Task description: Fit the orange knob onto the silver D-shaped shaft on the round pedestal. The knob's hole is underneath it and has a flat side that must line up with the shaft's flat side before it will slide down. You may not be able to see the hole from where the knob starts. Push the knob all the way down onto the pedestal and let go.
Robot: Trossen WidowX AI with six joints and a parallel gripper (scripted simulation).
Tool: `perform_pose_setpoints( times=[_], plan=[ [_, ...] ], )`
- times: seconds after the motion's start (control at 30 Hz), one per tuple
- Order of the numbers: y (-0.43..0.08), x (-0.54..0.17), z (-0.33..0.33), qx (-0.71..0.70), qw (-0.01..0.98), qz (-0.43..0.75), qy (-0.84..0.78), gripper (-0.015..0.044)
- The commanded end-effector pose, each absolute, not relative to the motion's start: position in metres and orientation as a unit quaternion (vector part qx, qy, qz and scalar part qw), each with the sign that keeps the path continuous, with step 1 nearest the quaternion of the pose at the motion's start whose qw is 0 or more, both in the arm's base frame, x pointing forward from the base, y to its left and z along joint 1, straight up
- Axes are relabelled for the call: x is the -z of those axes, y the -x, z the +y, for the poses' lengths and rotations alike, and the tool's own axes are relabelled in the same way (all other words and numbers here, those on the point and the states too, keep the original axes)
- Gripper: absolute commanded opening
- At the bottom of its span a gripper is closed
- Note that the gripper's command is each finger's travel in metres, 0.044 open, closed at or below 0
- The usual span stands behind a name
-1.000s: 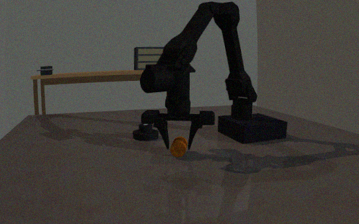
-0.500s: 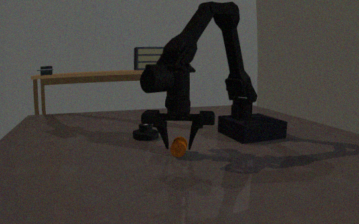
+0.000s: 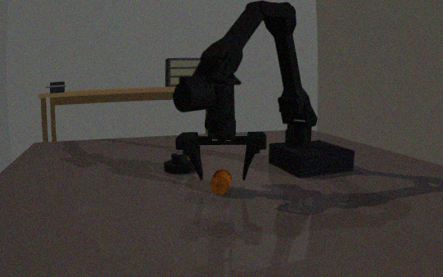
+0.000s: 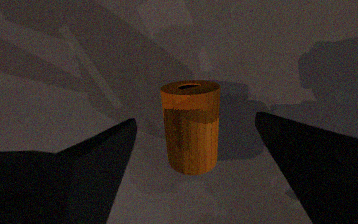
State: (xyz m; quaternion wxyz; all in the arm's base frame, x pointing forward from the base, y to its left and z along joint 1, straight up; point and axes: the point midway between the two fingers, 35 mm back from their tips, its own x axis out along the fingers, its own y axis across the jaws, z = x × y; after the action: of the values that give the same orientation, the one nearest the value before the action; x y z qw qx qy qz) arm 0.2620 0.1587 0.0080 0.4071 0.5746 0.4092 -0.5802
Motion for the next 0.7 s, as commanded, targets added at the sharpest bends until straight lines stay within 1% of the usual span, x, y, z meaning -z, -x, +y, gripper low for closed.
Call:
perform_pose_setpoints(
  times=[0.0, 0.4, 0.5, 0.67],
  plan=[
    [-0.2657, -0.0543, 0.1608, 0.570, 0.408, 0.409, -0.585, 0.0440],
    [-0.2654, -0.0577, 0.1606, 0.566, 0.413, 0.413, -0.582, 0.0440],
    [-0.2656, -0.0583, 0.1617, 0.513, 0.478, 0.477, -0.529, 0.0440],
    [-0.2662, -0.0595, 0.1639, 0.378, 0.596, 0.590, -0.393, 0.0440]
  ],
)
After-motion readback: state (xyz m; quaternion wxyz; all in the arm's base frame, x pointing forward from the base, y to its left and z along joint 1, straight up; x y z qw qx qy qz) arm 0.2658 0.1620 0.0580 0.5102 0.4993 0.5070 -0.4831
